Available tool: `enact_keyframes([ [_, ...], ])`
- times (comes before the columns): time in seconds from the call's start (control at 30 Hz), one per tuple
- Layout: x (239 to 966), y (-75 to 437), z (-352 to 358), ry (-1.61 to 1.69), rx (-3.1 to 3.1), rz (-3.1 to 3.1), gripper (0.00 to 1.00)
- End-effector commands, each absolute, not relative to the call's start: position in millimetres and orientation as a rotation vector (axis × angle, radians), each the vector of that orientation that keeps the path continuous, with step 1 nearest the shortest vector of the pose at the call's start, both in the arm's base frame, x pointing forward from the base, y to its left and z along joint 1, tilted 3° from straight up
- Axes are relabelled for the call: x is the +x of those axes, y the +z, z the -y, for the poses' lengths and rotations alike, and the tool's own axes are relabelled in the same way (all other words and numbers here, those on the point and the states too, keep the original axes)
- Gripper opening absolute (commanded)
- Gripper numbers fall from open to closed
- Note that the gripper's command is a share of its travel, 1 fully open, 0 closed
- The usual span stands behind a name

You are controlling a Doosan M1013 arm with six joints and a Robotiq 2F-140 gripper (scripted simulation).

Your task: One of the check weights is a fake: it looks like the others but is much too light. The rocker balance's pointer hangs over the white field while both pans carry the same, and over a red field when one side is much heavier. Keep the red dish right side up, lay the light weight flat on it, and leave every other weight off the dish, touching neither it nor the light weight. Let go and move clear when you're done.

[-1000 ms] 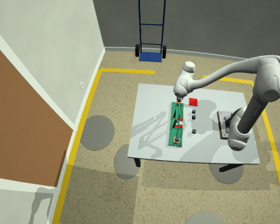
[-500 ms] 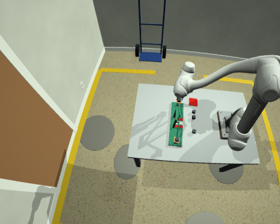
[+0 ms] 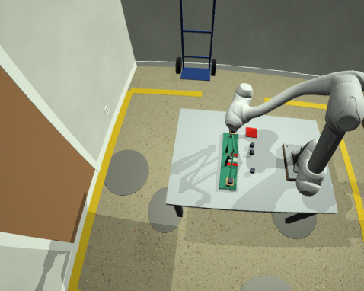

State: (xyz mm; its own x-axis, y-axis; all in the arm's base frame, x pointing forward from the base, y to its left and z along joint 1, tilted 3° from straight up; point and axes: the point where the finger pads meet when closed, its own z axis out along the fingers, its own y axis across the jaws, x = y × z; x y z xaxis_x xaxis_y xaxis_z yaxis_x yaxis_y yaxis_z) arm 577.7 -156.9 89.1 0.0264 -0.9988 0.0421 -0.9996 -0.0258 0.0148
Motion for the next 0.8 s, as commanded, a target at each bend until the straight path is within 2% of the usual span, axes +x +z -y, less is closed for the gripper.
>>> enact_keyframes([
  [0.0,577.7,85.2,157.1,0.031,2.222,2.164,0.35],
  [0.77,577.6,81.0,157.2,0.031,2.222,2.164,0.35],
])
